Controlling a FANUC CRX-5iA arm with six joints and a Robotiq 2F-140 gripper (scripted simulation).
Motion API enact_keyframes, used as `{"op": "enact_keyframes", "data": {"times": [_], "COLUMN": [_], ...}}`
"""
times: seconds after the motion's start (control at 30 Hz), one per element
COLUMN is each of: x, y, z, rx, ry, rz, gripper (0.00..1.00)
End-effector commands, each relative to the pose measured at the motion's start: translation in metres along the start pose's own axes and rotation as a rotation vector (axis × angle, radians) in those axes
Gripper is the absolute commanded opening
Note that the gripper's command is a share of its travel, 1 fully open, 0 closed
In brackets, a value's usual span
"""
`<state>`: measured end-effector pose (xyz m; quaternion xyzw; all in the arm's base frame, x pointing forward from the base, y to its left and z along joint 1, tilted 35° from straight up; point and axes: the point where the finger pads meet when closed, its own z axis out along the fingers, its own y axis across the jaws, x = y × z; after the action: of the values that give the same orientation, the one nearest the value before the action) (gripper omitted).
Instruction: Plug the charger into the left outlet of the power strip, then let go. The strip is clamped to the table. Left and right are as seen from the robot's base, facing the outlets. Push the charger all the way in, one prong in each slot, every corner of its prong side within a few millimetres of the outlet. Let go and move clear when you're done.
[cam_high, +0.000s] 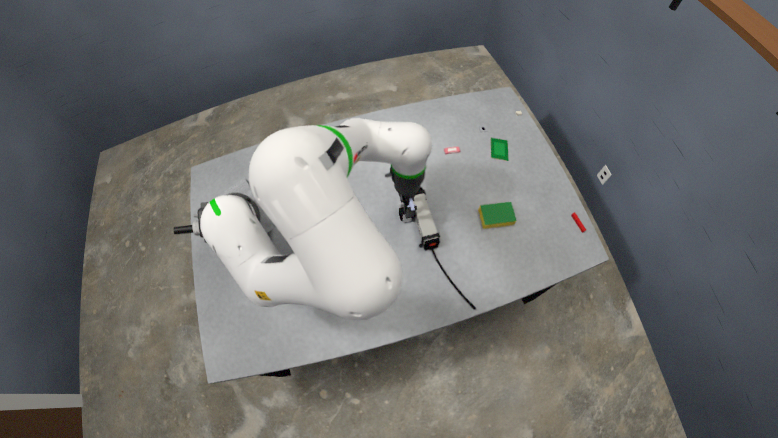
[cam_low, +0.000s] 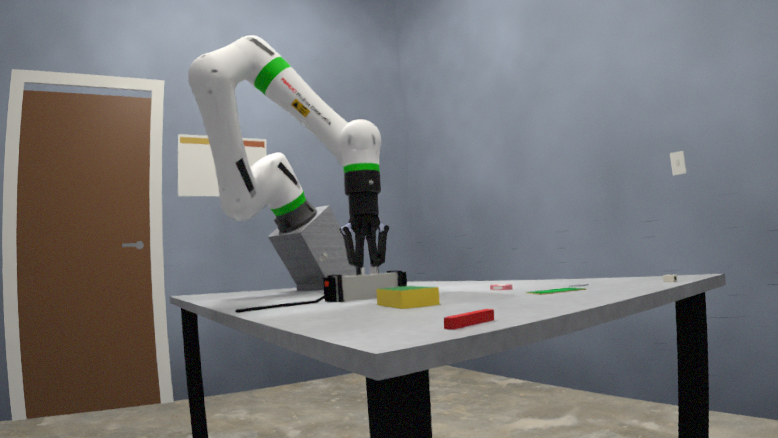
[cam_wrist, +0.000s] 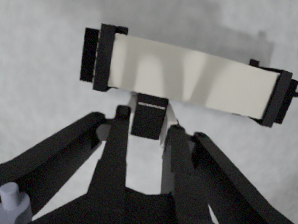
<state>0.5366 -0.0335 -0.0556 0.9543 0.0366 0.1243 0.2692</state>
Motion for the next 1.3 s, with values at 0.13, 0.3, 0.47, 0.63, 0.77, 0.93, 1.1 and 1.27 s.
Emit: {"op": "enact_keyframes", "data": {"times": [0.13,0.3,0.47,0.63,0.77,0.93,1.1,1.27], "x": [0.0022,0.0022,0.0022,0.0022,0.0022,0.0022,0.0022,0.0022], "y": [-0.0003,-0.0003,-0.0003,-0.0003,-0.0003,-0.0003,-0.0003,-0.0003], "z": [-0.0012,-0.0012,-0.0012,-0.0012,-0.0012,-0.0012,-0.0012,-0.0012], "rx": [0.001,0.001,0.001,0.001,0.001,0.001,0.001,0.001], "ry": [0.004,0.004,0.004,0.004,0.004,0.004,0.004,0.004], "rz": [0.0,0.0,0.0,0.0,0.0,0.0,0.0,0.0], "gripper": [0.1,0.1,0.1,0.1,0.1,0.1,0.38,0.38]}}
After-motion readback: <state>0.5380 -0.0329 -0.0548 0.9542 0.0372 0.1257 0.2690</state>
